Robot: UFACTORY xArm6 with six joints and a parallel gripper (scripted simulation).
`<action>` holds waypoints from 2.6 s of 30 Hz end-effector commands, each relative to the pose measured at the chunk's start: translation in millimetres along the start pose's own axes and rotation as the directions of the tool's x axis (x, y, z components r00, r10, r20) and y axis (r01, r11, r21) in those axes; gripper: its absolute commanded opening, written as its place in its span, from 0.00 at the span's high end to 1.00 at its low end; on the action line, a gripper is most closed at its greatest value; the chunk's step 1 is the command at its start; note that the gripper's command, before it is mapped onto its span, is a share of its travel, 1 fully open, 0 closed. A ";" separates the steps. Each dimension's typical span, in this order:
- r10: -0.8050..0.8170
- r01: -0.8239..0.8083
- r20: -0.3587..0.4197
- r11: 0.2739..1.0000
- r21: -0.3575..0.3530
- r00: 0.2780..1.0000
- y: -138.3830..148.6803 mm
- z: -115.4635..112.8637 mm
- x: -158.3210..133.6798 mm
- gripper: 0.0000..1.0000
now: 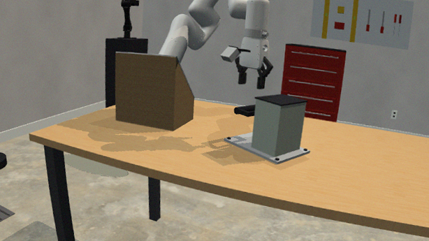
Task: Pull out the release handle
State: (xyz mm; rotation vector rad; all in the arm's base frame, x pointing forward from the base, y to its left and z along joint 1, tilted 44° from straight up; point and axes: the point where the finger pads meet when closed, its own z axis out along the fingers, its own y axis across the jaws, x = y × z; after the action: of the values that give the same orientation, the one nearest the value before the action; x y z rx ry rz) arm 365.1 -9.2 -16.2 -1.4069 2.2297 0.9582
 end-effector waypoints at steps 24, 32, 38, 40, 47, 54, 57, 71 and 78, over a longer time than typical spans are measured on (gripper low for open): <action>0.006 -0.006 0.002 1.000 0.004 1.000 -1.2 -0.6 0.4 1.00; 0.006 -0.006 0.002 1.000 0.004 1.000 -1.2 -0.6 0.4 1.00; 0.006 -0.006 0.002 1.000 0.004 1.000 -1.2 -0.6 0.4 1.00; 0.006 -0.006 0.002 1.000 0.004 1.000 -1.2 -0.6 0.4 1.00; 0.006 -0.006 0.002 1.000 0.004 1.000 -1.2 -0.6 0.4 0.48; 0.006 -0.006 0.002 1.000 0.004 1.000 -1.2 -0.6 0.4 0.48; 0.006 -0.006 0.002 1.000 0.004 1.000 -1.2 -0.6 0.4 0.48; 0.006 -0.006 0.002 1.000 0.004 1.000 -1.2 -0.6 0.4 0.48; 0.006 -0.006 0.002 1.000 0.004 1.000 -1.2 -0.6 0.4 0.48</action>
State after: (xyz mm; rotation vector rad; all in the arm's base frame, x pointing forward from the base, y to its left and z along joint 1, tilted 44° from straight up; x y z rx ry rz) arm 364.7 -9.2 -17.1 -1.3988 2.2343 0.9611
